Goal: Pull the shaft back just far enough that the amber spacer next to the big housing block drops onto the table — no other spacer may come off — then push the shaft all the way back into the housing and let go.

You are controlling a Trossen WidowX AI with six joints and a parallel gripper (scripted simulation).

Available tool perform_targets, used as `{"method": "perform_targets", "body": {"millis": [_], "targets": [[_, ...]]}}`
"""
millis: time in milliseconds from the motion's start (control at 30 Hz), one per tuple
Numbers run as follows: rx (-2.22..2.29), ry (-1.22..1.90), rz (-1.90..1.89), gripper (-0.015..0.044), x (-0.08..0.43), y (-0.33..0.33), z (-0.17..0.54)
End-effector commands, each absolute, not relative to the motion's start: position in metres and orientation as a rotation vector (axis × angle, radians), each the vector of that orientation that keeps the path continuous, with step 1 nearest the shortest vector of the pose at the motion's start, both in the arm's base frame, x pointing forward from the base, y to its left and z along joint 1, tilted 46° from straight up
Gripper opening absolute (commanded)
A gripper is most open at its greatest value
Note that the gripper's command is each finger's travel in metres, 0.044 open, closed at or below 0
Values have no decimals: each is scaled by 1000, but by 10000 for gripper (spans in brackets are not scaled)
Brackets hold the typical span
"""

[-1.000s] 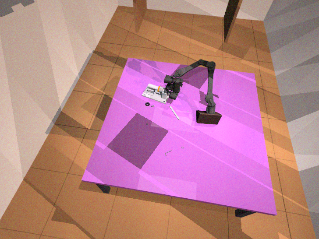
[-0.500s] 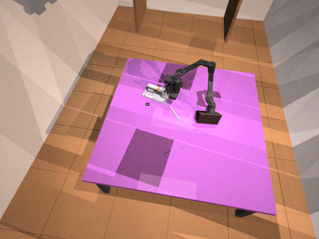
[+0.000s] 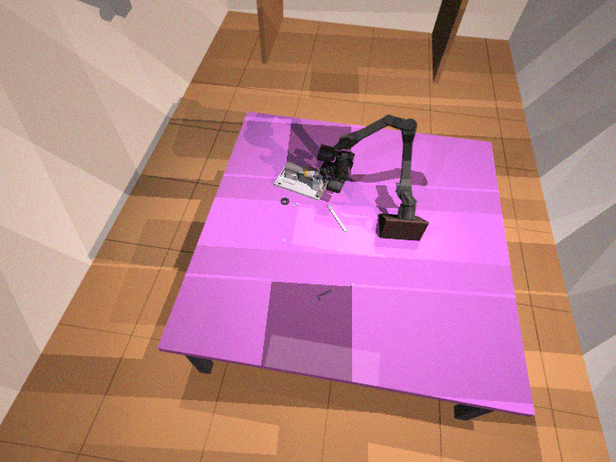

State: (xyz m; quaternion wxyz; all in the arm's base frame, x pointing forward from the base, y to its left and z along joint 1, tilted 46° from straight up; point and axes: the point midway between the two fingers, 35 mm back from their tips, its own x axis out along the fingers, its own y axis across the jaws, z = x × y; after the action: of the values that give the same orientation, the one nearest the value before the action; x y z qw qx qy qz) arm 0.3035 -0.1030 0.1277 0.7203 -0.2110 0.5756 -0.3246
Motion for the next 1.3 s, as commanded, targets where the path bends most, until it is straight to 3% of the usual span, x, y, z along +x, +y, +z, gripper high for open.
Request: {"method": "perform_targets", "body": {"millis": [0,1267], "targets": [[-464,1271,-722,0,302,-103,128],[-464,1271,-722,0,299,-103,127]]}}
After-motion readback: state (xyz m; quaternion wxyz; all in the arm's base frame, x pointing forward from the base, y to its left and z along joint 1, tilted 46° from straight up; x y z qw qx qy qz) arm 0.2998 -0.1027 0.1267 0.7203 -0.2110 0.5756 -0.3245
